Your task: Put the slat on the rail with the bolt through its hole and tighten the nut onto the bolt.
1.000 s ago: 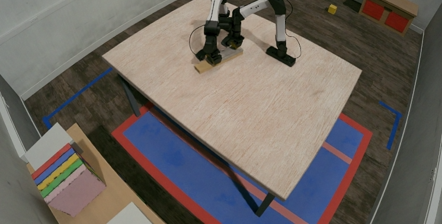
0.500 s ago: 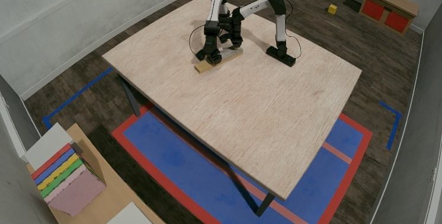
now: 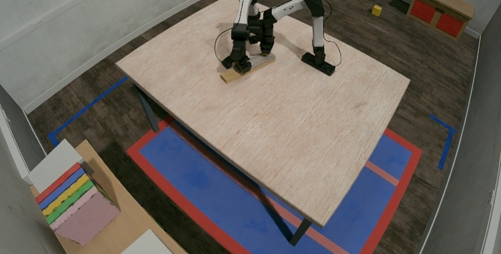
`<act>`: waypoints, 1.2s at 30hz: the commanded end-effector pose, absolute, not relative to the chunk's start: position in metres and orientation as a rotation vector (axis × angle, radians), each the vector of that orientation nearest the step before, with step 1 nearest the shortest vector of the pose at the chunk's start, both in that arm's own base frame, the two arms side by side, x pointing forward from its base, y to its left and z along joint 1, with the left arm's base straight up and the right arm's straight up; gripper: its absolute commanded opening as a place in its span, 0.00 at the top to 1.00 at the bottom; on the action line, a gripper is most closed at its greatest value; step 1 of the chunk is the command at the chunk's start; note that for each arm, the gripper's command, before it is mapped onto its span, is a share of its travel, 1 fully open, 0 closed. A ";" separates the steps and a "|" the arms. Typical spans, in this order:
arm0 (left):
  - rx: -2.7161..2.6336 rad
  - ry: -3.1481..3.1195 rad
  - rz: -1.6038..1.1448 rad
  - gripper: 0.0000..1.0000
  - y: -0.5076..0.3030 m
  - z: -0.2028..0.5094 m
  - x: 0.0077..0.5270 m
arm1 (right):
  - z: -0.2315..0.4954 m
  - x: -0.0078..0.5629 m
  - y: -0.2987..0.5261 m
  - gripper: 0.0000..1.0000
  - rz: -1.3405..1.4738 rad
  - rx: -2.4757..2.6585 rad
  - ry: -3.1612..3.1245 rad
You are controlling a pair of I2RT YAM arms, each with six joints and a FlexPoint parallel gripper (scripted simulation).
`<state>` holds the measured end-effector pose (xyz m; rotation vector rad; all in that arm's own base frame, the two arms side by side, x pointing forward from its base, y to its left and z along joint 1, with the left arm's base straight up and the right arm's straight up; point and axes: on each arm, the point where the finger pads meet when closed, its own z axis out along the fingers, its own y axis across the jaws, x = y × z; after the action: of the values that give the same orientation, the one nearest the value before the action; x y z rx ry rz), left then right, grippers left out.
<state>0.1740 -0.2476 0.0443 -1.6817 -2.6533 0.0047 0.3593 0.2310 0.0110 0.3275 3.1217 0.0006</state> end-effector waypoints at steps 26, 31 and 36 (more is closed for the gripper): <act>-2.789 -1.436 -0.001 0.86 -0.251 0.046 0.177 | 0.018 0.363 0.233 0.33 0.021 0.328 3.103; -2.918 -1.151 -0.001 0.86 -0.251 0.046 0.177 | 0.018 0.363 0.233 0.33 0.021 0.328 3.103; -3.017 -0.855 -0.001 0.86 -0.250 0.046 0.177 | 0.018 0.363 0.233 0.33 0.021 0.328 3.103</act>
<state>0.1739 -0.2475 0.0441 -2.9308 -1.1340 0.0044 0.3593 0.2310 0.0110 0.3276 3.1217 0.0006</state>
